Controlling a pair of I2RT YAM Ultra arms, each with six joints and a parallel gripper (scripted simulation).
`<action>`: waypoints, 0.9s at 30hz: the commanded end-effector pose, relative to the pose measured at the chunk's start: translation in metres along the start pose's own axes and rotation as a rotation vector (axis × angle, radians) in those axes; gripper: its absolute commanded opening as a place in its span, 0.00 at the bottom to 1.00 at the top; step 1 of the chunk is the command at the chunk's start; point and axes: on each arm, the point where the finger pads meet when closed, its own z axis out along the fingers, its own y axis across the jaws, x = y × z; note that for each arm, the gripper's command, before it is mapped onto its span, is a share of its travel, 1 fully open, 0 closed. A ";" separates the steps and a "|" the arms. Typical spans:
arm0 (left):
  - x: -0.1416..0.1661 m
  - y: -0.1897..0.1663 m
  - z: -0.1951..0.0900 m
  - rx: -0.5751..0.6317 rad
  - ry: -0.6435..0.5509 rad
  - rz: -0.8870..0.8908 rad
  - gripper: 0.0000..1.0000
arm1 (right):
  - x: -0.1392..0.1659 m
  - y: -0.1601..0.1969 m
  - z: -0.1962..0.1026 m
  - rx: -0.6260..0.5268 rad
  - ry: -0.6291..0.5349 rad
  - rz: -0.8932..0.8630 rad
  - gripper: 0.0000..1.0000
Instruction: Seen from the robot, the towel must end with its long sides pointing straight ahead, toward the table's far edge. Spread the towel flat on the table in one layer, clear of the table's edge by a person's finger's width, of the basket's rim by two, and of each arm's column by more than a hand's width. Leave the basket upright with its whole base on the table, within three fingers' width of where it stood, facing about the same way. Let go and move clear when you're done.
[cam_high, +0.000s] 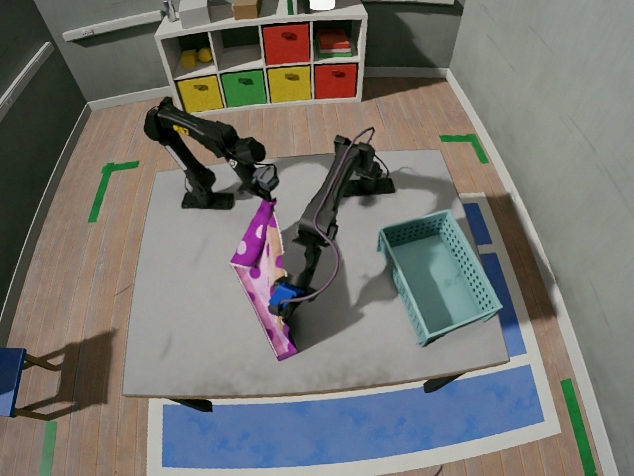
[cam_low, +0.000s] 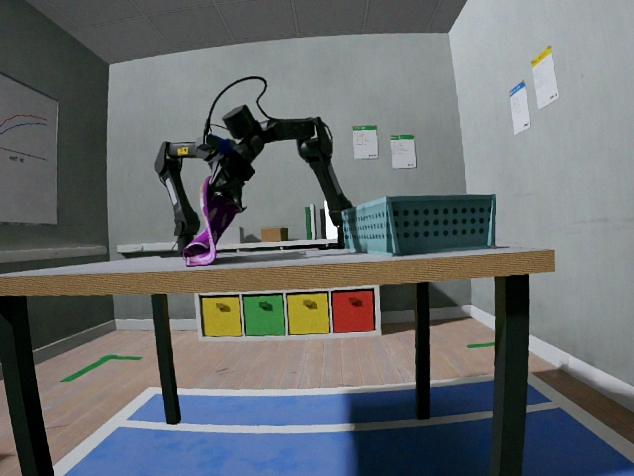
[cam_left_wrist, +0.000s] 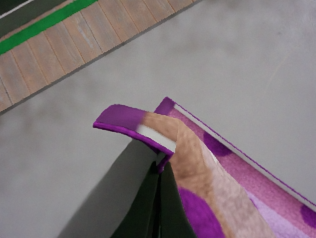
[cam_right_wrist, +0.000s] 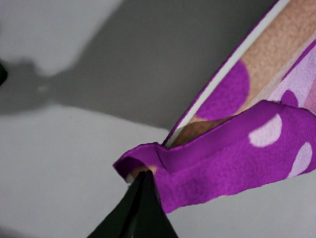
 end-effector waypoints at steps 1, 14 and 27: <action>0.012 0.027 0.002 -0.049 0.059 -0.019 0.00 | -0.012 0.020 0.024 -0.057 -0.040 -0.035 0.00; 0.080 0.078 0.009 -0.109 0.210 -0.089 0.00 | -0.032 0.059 0.098 -0.108 -0.066 -0.109 0.00; 0.139 0.120 0.022 -0.163 0.215 -0.149 0.00 | -0.048 0.090 0.159 -0.140 -0.086 -0.155 0.00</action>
